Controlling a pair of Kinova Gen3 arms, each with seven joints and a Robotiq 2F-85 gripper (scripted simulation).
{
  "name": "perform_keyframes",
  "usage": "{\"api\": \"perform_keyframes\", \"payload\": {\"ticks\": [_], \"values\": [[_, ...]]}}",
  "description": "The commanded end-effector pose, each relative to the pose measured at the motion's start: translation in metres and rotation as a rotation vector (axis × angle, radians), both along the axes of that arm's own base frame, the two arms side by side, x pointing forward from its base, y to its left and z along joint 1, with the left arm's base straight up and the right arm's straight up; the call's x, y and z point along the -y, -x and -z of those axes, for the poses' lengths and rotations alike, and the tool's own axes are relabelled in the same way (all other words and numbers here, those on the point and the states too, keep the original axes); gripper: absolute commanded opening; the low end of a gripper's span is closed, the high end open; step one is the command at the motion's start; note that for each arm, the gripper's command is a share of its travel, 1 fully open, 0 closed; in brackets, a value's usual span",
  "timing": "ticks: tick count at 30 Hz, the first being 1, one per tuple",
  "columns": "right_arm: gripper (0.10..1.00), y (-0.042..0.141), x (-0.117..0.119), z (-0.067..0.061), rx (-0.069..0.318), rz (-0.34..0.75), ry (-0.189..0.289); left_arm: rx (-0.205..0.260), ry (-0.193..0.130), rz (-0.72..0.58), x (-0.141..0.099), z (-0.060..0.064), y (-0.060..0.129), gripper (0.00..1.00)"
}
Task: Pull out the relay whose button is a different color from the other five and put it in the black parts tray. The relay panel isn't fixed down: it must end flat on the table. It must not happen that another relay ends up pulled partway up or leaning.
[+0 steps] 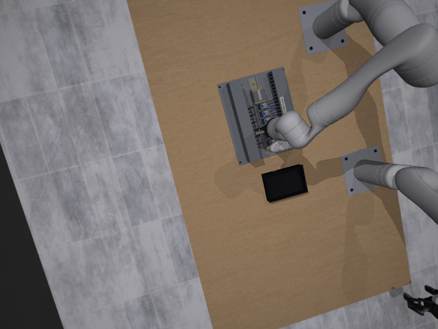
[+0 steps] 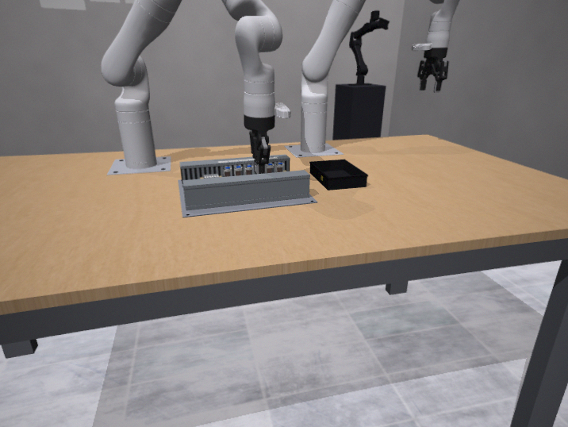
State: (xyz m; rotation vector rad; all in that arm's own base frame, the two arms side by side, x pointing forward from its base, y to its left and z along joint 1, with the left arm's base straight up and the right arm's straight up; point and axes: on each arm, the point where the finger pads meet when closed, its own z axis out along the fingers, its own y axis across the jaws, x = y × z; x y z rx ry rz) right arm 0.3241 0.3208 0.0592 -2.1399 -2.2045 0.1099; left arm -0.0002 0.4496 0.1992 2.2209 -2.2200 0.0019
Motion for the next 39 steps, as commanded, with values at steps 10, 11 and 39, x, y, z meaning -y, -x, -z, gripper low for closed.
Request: {"api": "perform_keyframes", "payload": {"ticks": [10, 11, 39], "values": [[0.099, -0.0002, -0.0004, -0.0008, 0.001, 0.0, -0.001, 0.0, -0.002, 0.0, -0.0004, -0.0008, 0.0, 1.0], [0.099, -0.0002, -0.0004, -0.0008, 0.001, 0.0, -0.001, 0.0, -0.002, 0.0, -0.0004, -0.0008, 0.0, 1.0], [0.099, 0.001, -0.0004, -0.0012, 0.047, 0.0, -0.003, 0.0, -0.002, 0.0, -0.0004, -0.0008, 0.0, 1.0]]}}
